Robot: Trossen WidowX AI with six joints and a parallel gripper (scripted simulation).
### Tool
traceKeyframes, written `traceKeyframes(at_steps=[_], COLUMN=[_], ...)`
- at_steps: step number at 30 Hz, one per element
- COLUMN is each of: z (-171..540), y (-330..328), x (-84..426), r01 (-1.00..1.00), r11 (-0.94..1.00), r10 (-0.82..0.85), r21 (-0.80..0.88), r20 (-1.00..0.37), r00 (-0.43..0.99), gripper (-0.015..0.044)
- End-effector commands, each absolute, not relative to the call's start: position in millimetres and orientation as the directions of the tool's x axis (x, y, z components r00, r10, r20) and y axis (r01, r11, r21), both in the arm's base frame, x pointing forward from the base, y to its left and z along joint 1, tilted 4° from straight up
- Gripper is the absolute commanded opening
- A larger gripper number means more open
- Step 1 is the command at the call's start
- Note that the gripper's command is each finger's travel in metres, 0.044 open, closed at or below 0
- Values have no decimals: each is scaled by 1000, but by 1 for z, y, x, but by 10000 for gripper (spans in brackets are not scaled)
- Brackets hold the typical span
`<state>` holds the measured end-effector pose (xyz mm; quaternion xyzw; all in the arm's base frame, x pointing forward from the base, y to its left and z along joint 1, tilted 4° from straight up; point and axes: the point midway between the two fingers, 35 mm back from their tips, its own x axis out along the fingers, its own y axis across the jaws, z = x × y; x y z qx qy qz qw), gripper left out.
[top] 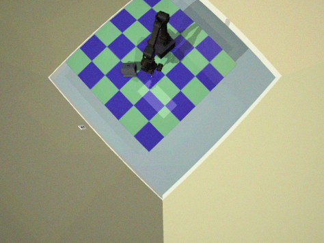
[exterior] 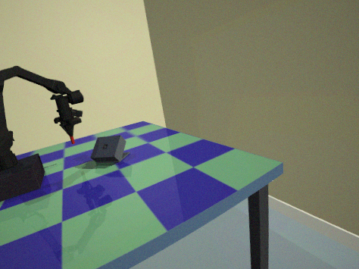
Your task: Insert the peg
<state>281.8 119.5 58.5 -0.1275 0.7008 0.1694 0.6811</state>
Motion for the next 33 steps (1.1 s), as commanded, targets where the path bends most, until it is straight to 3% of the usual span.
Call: traceKeyframes(at_steps=[1, 33], z=[59, 64], y=[116, 84], x=[285, 306], r01=[-386, -205], r11=[920, 966], r10=[65, 158], r21=[76, 160], r20=[-997, -987], r00=[-41, -28], gripper=[0, 0])
